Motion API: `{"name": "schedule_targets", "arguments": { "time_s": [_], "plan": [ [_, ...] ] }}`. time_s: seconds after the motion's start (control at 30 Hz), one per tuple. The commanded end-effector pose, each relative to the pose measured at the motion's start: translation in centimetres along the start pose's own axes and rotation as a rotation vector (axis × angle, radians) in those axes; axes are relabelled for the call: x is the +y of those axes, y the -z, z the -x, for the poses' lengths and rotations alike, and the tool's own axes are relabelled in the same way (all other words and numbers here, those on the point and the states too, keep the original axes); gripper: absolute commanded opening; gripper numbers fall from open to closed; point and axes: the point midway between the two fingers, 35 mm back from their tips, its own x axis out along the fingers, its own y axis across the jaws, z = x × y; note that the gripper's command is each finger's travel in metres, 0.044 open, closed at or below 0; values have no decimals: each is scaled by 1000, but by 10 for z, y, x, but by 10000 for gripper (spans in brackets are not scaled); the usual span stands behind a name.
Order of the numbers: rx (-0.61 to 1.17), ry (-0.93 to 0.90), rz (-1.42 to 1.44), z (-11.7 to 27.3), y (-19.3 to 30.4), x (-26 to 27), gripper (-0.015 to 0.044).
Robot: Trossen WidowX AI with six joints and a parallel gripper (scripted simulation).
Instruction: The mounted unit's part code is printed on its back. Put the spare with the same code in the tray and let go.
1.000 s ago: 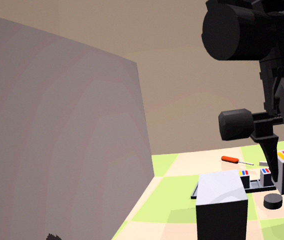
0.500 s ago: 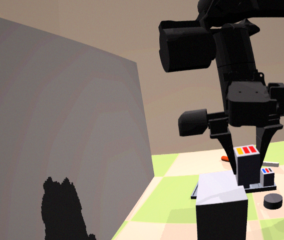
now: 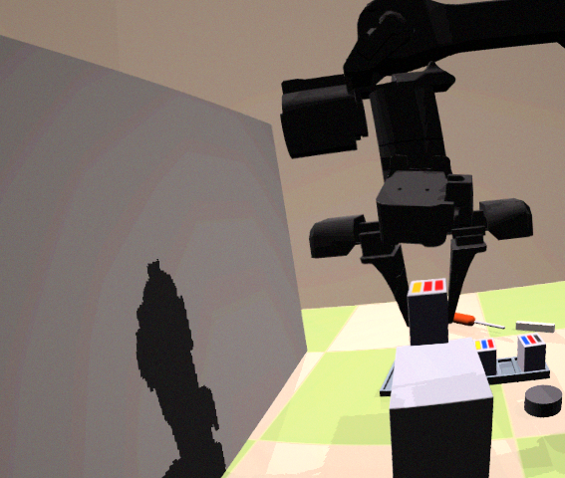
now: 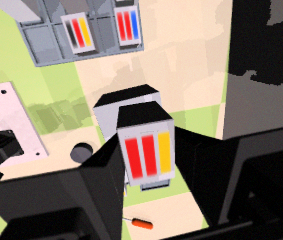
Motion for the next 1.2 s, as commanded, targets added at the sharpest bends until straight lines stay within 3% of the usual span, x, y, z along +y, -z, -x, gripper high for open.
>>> {"name": "schedule_targets", "arguments": {
  "time_s": [0.0, 0.6, 1.17],
  "plan": [
    [-1, 7, 3, 1, 16, -11, 0],
    [16, 4, 39, 0, 110, -44, 0],
    [29, 2, 73, -3, 214, -44, 0]
  ]
}}
